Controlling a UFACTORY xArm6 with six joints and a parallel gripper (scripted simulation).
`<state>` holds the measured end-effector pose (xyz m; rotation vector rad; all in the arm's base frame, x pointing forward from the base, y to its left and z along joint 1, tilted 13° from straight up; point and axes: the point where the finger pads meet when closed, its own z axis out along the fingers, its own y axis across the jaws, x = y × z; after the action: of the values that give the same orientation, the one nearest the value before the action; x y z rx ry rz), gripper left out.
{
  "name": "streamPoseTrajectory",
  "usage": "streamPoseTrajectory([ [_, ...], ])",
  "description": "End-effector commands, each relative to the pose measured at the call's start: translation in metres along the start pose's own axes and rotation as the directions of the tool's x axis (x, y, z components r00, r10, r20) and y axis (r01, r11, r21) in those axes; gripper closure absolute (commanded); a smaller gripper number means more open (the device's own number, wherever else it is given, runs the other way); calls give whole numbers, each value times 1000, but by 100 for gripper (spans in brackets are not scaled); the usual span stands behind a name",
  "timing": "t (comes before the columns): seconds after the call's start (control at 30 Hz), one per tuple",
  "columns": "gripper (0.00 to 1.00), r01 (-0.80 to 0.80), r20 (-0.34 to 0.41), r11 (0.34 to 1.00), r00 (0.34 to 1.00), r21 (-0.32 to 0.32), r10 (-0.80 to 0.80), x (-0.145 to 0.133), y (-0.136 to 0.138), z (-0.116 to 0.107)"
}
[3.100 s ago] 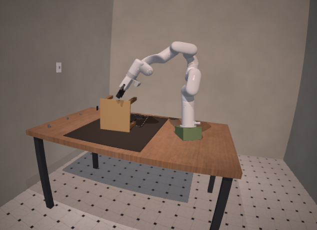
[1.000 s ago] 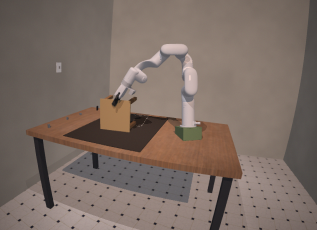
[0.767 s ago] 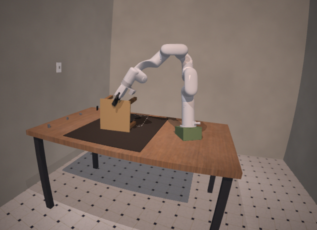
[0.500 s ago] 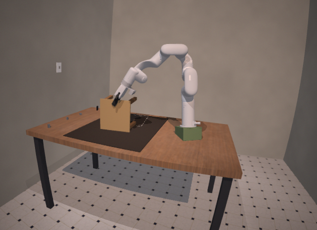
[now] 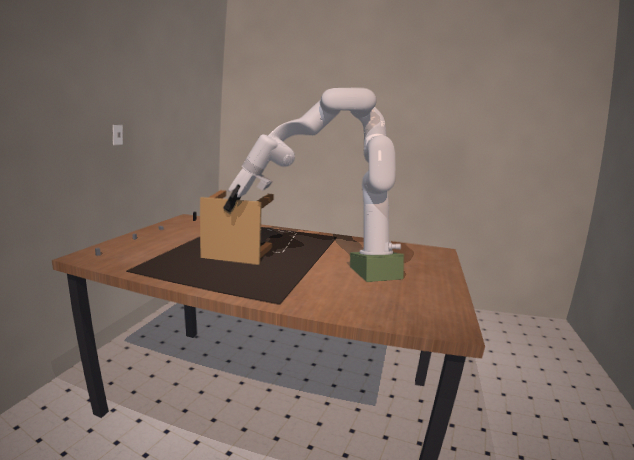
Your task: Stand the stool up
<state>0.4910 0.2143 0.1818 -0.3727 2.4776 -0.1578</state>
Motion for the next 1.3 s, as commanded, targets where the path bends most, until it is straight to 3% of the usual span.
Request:
streamPoseTrajectory([
  [0.0, 79, -2, 4, 1000, 1000, -3, 2, -2, 0, -1],
  [1.27, 79, -55, 1, 994, 998, -95, 55, -12, -25, -19],
])
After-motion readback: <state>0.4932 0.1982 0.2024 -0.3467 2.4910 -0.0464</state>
